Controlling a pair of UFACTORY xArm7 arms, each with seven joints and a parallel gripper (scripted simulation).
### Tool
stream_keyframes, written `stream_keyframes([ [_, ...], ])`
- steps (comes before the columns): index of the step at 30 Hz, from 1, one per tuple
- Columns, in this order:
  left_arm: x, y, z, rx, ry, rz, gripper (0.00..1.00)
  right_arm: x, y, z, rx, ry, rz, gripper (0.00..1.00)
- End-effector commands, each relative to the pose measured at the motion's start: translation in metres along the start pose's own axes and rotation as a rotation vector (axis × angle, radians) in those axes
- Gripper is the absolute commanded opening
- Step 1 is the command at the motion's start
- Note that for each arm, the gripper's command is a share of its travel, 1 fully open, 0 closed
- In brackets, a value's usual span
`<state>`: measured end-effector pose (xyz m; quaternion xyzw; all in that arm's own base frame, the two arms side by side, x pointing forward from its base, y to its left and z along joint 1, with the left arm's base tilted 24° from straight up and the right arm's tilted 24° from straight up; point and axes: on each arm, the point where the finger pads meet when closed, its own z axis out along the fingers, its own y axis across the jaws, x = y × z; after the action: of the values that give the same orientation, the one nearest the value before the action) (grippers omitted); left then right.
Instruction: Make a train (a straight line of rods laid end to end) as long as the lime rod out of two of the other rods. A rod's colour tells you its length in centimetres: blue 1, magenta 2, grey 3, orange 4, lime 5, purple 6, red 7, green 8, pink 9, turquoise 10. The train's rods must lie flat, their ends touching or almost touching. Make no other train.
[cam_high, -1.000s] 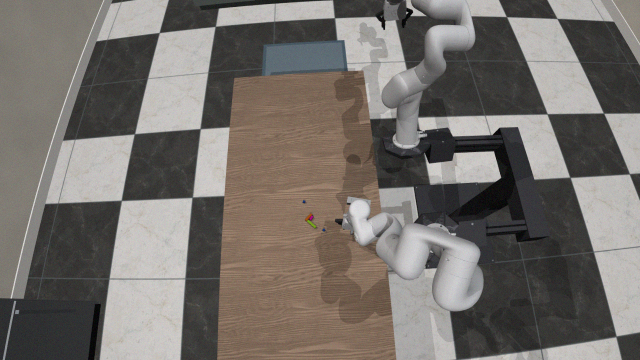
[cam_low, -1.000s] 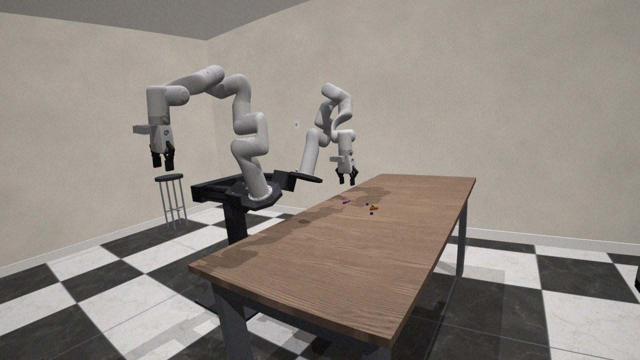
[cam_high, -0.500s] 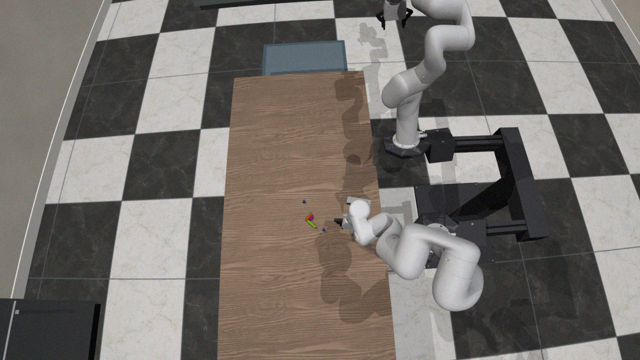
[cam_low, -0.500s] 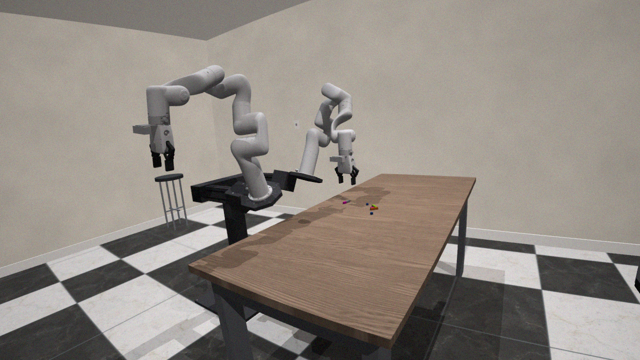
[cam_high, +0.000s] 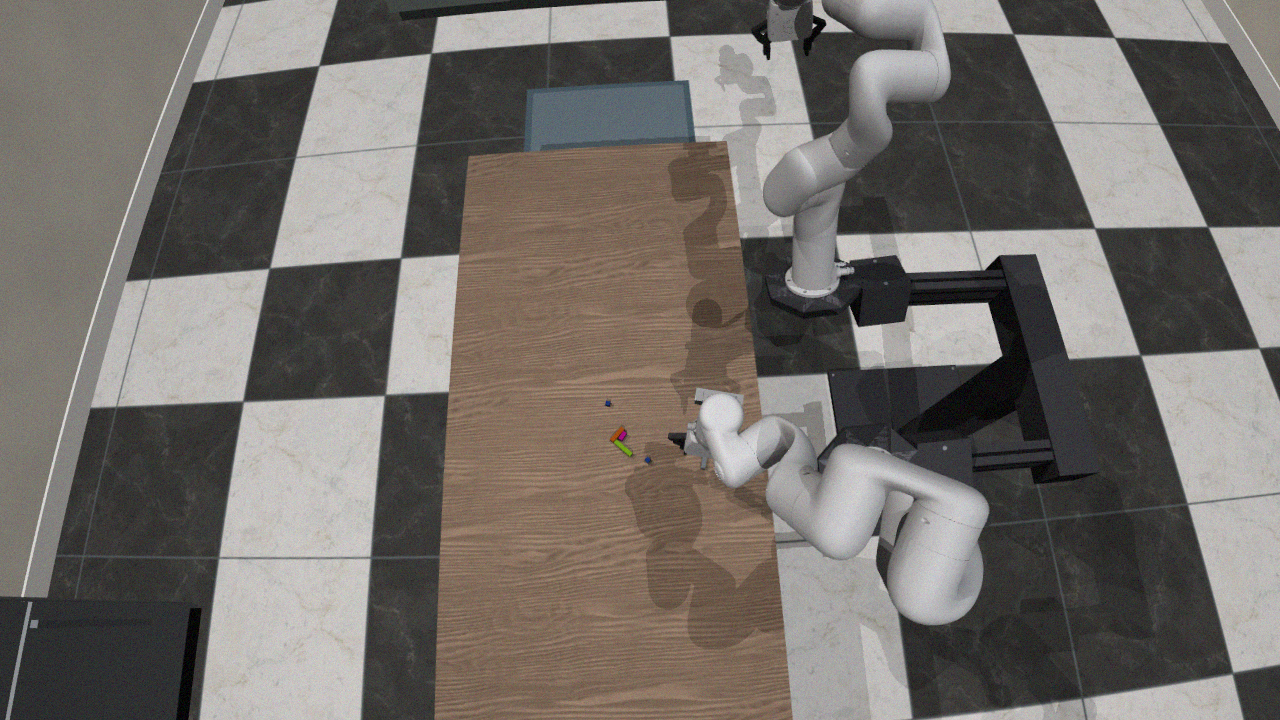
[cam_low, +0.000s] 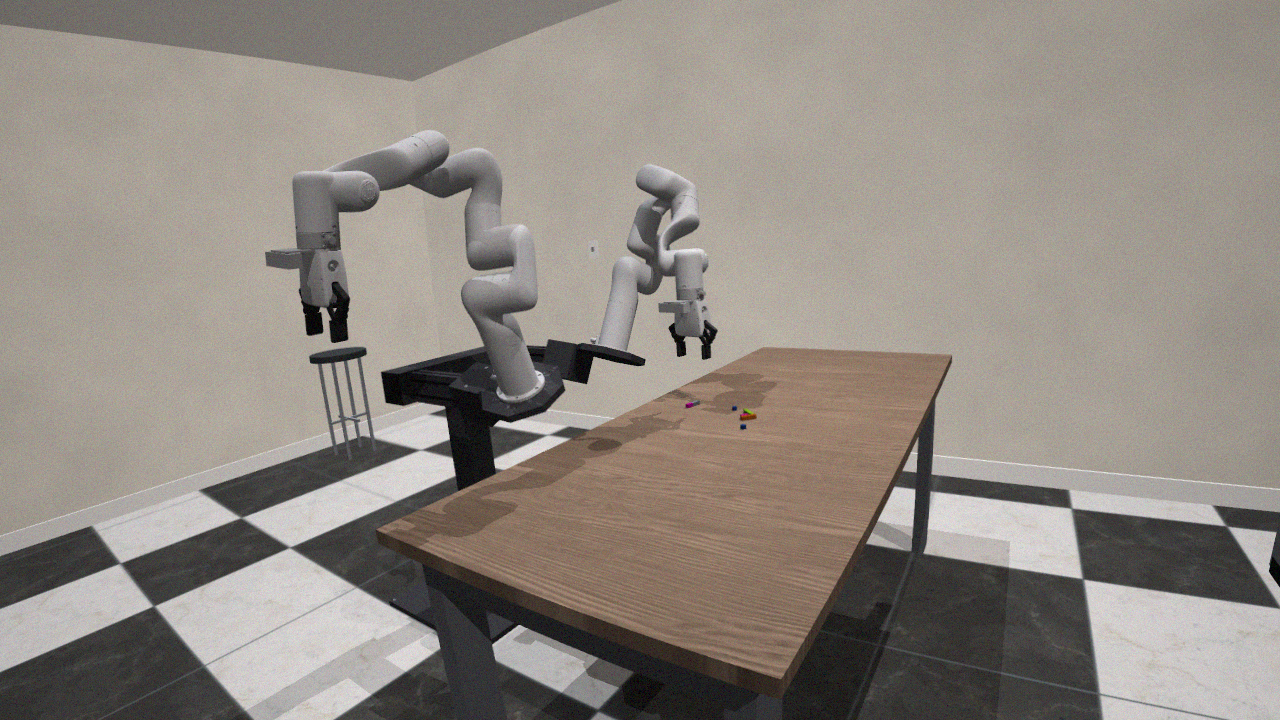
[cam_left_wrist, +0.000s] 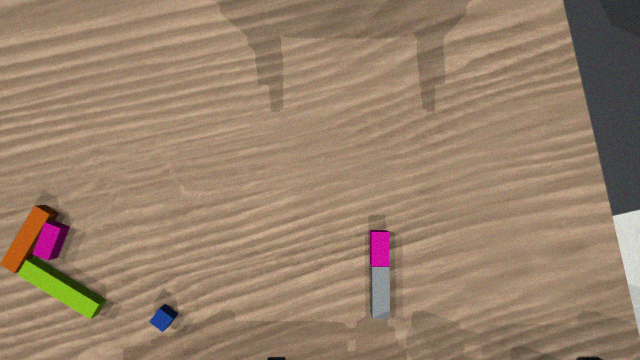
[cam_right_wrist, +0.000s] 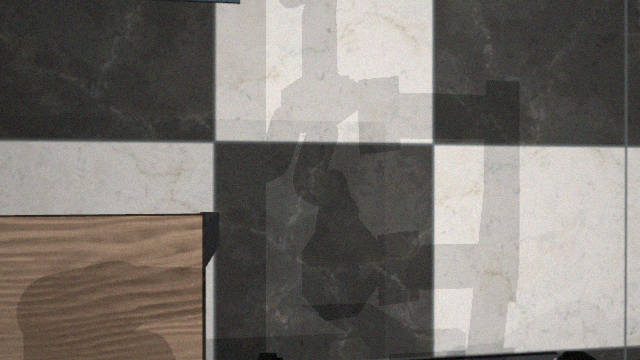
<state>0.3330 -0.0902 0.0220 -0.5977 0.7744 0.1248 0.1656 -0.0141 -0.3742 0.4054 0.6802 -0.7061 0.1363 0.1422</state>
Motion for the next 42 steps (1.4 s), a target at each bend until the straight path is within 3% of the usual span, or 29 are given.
stream_keyframes([
  [1,0.0,-0.001,-0.01,0.001,0.001,0.0,1.0,0.001,0.0,-0.002,0.001,0.005,0.001,1.0],
  [8,0.0,-0.001,-0.043,0.001,0.001,0.0,1.0,0.001,0.0,-0.002,0.001,0.005,0.001,1.0],
  [13,0.0,-0.001,-0.055,0.001,0.001,0.0,1.0,0.001,0.0,-0.002,0.001,0.005,0.001,1.0],
  [42,0.0,-0.001,-0.056,0.001,0.001,0.0,1.0,0.001,0.0,-0.002,0.001,0.005,0.001,1.0],
])
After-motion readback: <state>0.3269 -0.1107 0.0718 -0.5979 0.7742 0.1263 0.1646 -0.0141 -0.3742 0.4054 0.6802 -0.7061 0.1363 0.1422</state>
